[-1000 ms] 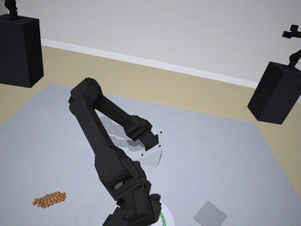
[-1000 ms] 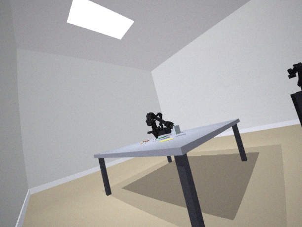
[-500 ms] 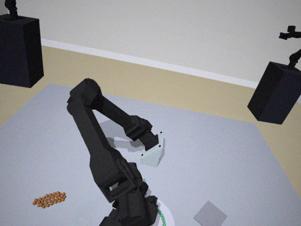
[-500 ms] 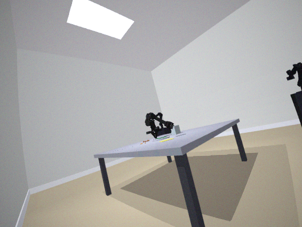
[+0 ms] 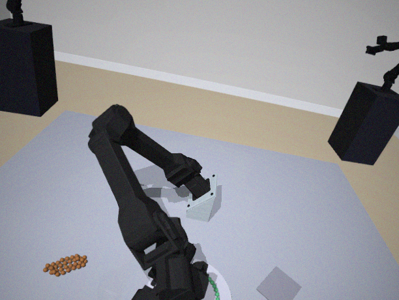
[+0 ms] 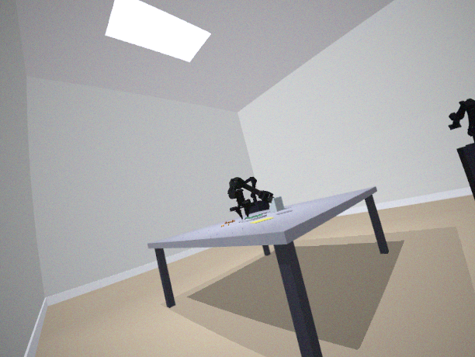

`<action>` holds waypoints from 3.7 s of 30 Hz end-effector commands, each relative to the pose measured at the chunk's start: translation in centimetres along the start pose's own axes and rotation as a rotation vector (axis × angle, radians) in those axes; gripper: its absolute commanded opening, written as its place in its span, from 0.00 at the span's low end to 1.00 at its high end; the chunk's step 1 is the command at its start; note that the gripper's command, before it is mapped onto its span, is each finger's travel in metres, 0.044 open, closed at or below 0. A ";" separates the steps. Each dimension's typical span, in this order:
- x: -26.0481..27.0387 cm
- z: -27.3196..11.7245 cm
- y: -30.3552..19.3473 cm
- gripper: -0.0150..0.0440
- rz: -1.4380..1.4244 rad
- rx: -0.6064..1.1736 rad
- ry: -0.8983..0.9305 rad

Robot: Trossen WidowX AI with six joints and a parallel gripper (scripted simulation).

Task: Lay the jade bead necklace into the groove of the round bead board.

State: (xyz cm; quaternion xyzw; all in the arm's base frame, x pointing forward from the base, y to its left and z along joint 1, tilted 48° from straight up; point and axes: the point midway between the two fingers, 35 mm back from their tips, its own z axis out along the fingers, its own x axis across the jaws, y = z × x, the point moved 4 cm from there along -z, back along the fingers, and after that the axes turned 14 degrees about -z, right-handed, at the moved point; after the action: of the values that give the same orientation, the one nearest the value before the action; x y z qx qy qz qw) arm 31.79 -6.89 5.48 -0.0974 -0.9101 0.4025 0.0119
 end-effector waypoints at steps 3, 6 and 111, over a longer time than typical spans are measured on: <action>0.0 -0.2 0.0 0.88 -0.002 0.001 0.000; 0.1 -0.1 0.0 1.00 -0.005 0.002 0.004; -0.3 0.1 1.1 0.25 -0.028 -0.001 0.002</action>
State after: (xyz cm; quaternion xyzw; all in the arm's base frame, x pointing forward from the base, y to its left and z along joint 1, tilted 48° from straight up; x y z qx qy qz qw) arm 32.22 -6.34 4.54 -0.0852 -0.9116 0.4018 0.0190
